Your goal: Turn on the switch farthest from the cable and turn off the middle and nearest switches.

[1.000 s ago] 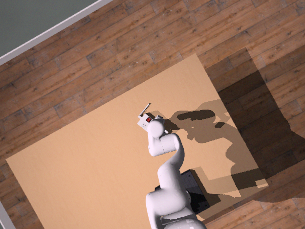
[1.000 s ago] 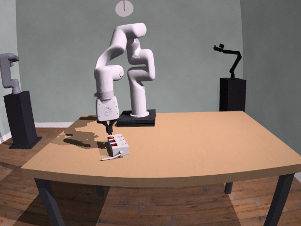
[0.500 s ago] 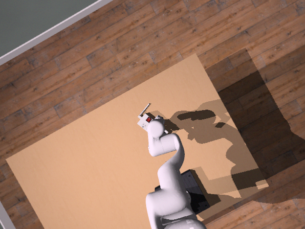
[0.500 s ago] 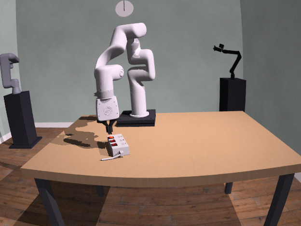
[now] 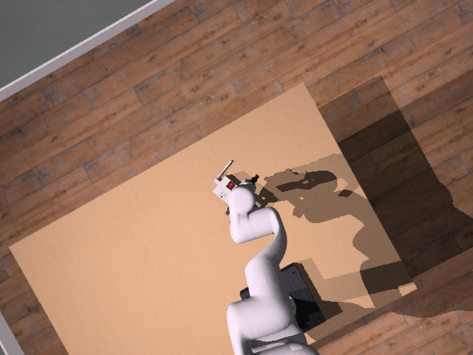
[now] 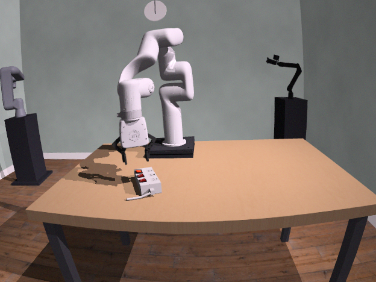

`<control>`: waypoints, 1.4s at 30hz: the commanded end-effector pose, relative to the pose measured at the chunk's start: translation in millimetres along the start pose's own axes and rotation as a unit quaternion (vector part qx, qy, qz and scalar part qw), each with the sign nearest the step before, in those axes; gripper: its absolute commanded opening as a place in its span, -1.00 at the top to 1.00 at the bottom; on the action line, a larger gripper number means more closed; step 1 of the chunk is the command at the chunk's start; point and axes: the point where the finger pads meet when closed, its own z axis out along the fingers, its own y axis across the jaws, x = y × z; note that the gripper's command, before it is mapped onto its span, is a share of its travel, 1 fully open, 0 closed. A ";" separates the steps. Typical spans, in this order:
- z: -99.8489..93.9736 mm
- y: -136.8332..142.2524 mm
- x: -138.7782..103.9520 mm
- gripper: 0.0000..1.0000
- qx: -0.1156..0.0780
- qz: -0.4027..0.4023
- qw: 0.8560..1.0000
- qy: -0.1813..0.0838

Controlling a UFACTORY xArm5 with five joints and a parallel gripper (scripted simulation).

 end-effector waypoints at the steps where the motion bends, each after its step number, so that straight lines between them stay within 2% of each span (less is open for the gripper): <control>1: -22.4 -0.6 -1.3 -1.00 0.001 0.000 1.000 -0.002; 3: -34.1 -0.4 -1.4 -1.00 0.001 0.000 1.000 -0.002; 5: -34.1 -0.4 -1.4 -1.00 0.001 0.000 1.000 -0.002; 11: -68.4 0.2 -1.5 -1.00 0.001 0.000 1.000 -0.002; 16: -85.4 0.5 -1.6 -1.00 0.001 0.000 1.000 -0.002; 42: -88.9 0.6 -1.6 -1.00 0.001 0.000 1.000 -0.002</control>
